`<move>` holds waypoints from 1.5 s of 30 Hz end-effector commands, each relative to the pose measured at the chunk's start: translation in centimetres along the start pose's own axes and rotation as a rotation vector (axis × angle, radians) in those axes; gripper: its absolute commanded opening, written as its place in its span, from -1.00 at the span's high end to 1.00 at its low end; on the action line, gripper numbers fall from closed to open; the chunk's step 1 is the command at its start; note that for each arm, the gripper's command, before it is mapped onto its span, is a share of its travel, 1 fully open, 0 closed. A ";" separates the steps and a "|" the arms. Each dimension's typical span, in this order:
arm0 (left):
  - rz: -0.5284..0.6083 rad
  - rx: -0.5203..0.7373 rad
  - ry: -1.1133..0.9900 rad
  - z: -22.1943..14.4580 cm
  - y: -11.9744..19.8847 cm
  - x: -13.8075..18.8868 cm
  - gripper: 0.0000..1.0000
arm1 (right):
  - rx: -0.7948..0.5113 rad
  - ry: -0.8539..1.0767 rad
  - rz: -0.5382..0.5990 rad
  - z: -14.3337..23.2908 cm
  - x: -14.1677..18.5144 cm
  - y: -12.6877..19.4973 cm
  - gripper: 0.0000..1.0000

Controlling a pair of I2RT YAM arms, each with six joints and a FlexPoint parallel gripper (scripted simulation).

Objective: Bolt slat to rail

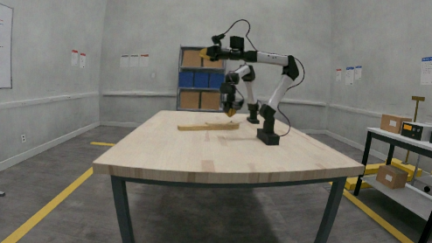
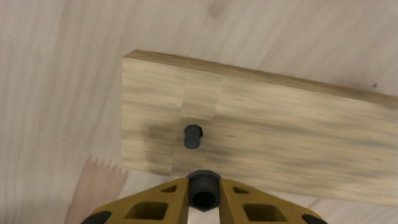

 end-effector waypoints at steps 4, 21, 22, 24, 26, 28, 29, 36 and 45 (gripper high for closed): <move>-0.021 0.007 -0.001 0.0 0.2 -0.5 -1.00 | 0.024 0.010 -0.016 -0.1 0.5 2.2 0.73; -0.021 0.007 -0.001 0.0 0.2 -0.5 -1.00 | 0.005 0.013 -0.004 -0.1 0.7 1.7 0.73; -0.021 0.007 -0.001 0.0 0.2 -0.5 -1.00 | 0.005 0.013 -0.004 -0.1 0.7 1.7 0.73; -0.021 0.007 -0.001 0.0 0.2 -0.5 -1.00 | 0.015 0.009 -0.010 -0.1 0.5 1.6 0.73; -0.021 0.007 -0.001 0.0 0.2 -0.5 -1.00 | 0.015 0.009 -0.010 -0.1 0.5 1.6 0.73; -0.021 0.007 -0.001 0.0 0.2 -0.5 -1.00 | 0.009 0.009 -0.006 0.0 0.5 1.7 0.73; -0.021 0.007 -0.001 0.0 0.2 -0.5 -1.00 | 0.008 0.009 -0.006 0.1 0.4 1.7 0.73; -0.021 0.007 -0.001 0.0 0.2 -0.5 -1.00 | 0.007 0.009 -0.005 0.5 -0.2 1.6 0.73; -0.021 0.007 -0.001 0.0 0.2 -0.5 -1.00 | 0.001 0.006 -0.001 1.2 -0.7 1.6 0.73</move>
Point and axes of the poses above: on each arm, the point where the finger pads meet when closed, its own y axis back along the fingers, its own z axis across the jaws, x = y × z, the point moved 9 cm from there along y, back along the fingers, and after that the axes turned 9 degrees about -y, right-handed, at the moved point
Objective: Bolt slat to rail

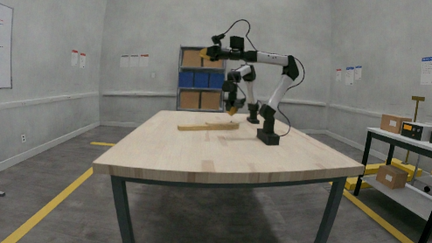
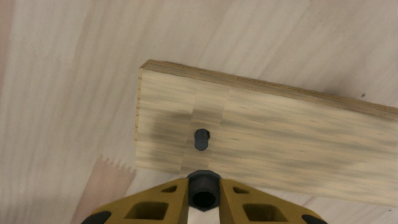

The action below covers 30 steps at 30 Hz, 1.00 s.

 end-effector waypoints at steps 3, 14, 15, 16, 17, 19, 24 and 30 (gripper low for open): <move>-0.021 0.007 -0.001 0.0 0.2 -0.5 -1.00 | -0.005 -0.016 0.003 0.4 0.1 0.4 0.73; -0.021 0.007 -0.001 0.0 0.2 -0.5 -1.00 | 0.008 -0.011 -0.006 0.1 0.0 0.5 0.73; -0.021 0.007 -0.001 0.0 0.2 -0.5 -1.00 | 0.006 -0.011 -0.005 0.1 0.0 0.5 0.73; -0.021 0.007 -0.001 0.0 0.2 -0.5 -1.00 | 0.007 -0.011 -0.005 0.1 0.0 0.4 0.73; -0.021 0.007 -0.001 0.0 0.2 -0.5 -1.00 | 0.006 -0.011 -0.005 0.1 0.0 0.3 0.73; -0.021 0.007 -0.001 0.0 0.2 -0.5 -1.00 | 0.006 -0.011 -0.005 0.1 0.0 0.2 0.73; -0.021 0.007 -0.001 0.0 0.2 -0.5 -1.00 | 0.006 -0.011 -0.005 0.1 0.0 0.0 0.73; -0.021 0.007 -0.001 0.0 0.2 -0.5 -1.00 | 0.006 -0.011 -0.005 0.0 0.0 -0.4 0.73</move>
Point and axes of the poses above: on each arm, the point where the finger pads meet when closed, its own y axis back along the fingers, its own z axis across the jaws, x = y × z, the point moved 9 cm from there along y, back along the fingers, and after that the axes turned 9 degrees about -y, right-handed, at the moved point
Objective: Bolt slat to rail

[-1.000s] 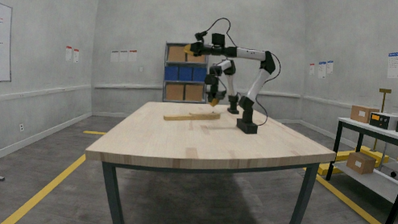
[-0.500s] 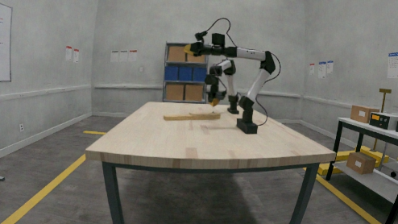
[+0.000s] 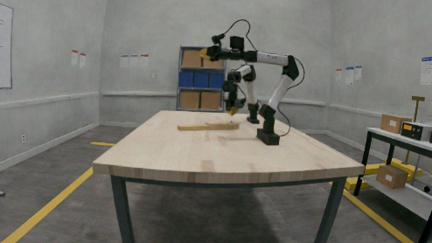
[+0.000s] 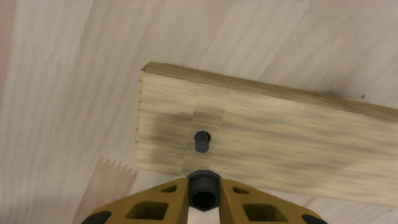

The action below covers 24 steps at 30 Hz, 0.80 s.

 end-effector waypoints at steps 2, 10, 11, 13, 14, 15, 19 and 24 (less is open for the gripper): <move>-0.021 0.007 -0.001 0.0 0.2 -0.5 -1.00 | 0.005 -0.007 -0.004 0.0 0.1 -0.5 0.73; -0.021 0.007 -0.001 0.0 0.2 -0.5 -1.00 | 0.005 -0.007 -0.004 -0.1 0.1 -1.0 0.73; -0.021 0.007 -0.001 0.0 0.2 -0.5 -1.00 | 0.005 -0.007 -0.004 -0.1 0.1 -1.0 0.73; -0.021 0.007 -0.001 0.0 0.2 -0.5 -1.00 | 0.005 -0.007 -0.004 -0.1 0.1 -1.2 0.73; -0.021 0.007 -0.001 0.0 0.2 -0.5 -1.00 | 0.005 -0.007 -0.004 -0.1 0.1 -1.2 0.73; -0.021 0.007 -0.001 0.0 0.2 -0.5 -1.00 | 0.005 -0.007 -0.004 -0.1 0.1 -1.3 0.73; -0.021 0.007 -0.001 0.0 0.2 -0.5 -1.00 | 0.004 -0.007 -0.004 -0.1 0.1 -1.6 0.73; -0.021 0.007 -0.001 0.0 0.2 -0.5 -1.00 | 0.004 -0.007 -0.004 -0.1 0.1 -1.8 0.73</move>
Point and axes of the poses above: on each arm, the point where the finger pads meet when closed, its own y axis back along the fingers, its own z axis across the jaws, x = y × z, the point moved 9 cm from there along y, back along the fingers, and after that the axes turned 9 degrees about -y, right-handed, at the moved point
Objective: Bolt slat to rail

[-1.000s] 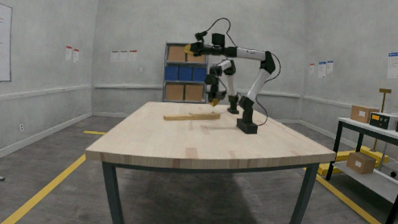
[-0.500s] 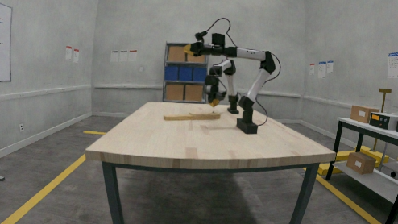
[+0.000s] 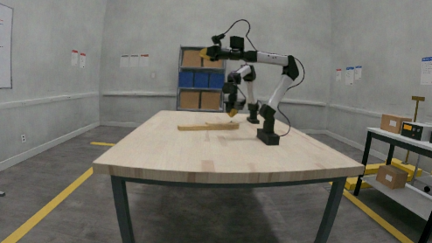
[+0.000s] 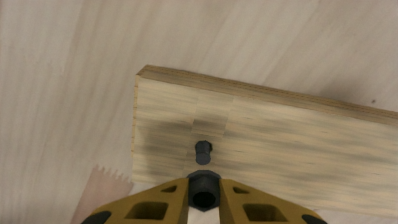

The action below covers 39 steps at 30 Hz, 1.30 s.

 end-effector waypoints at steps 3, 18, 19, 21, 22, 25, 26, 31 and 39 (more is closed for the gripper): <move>-0.021 0.007 -0.001 0.0 0.2 -0.5 -1.00 | 0.002 -0.007 -0.002 -0.2 0.0 -0.9 0.73; -0.021 0.007 -0.001 0.0 0.2 -0.5 -1.00 | 0.002 -0.007 -0.002 -0.2 0.0 -1.7 0.73; -0.021 0.007 -0.001 0.0 0.2 -0.5 -1.00 | 0.002 -0.007 -0.002 -0.2 0.0 -1.8 0.73; -0.021 0.007 -0.001 0.0 0.2 -0.5 -1.00 | 0.002 -0.007 -0.002 -0.2 0.0 -1.9 0.73; -0.021 0.007 -0.001 0.0 0.2 -0.5 -1.00 | 0.002 -0.007 -0.002 -0.2 0.0 -2.0 0.73; -0.021 0.007 -0.001 0.0 0.2 -0.5 -1.00 | 0.001 -0.007 -0.002 -0.1 0.0 -2.2 0.73; -0.021 0.007 -0.001 0.0 0.2 -0.5 -1.00 | 0.001 -0.007 -0.002 -0.1 0.0 -2.3 0.73; -0.021 0.007 -0.001 0.0 0.2 -0.5 -1.00 | 0.001 -0.007 -0.002 -0.1 0.0 -2.6 0.73; -0.021 0.007 -0.001 0.0 0.2 -0.5 -1.00 | 0.001 -0.007 -0.002 -0.1 0.1 -3.0 0.73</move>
Point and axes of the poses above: on each arm, the point where the finger pads meet when closed, its own y axis back along the fingers, its own z axis across the jaws, x = y × z, the point moved 9 cm from there along y, back along the fingers, and after that the axes turned 9 degrees about -y, right-handed, at the moved point
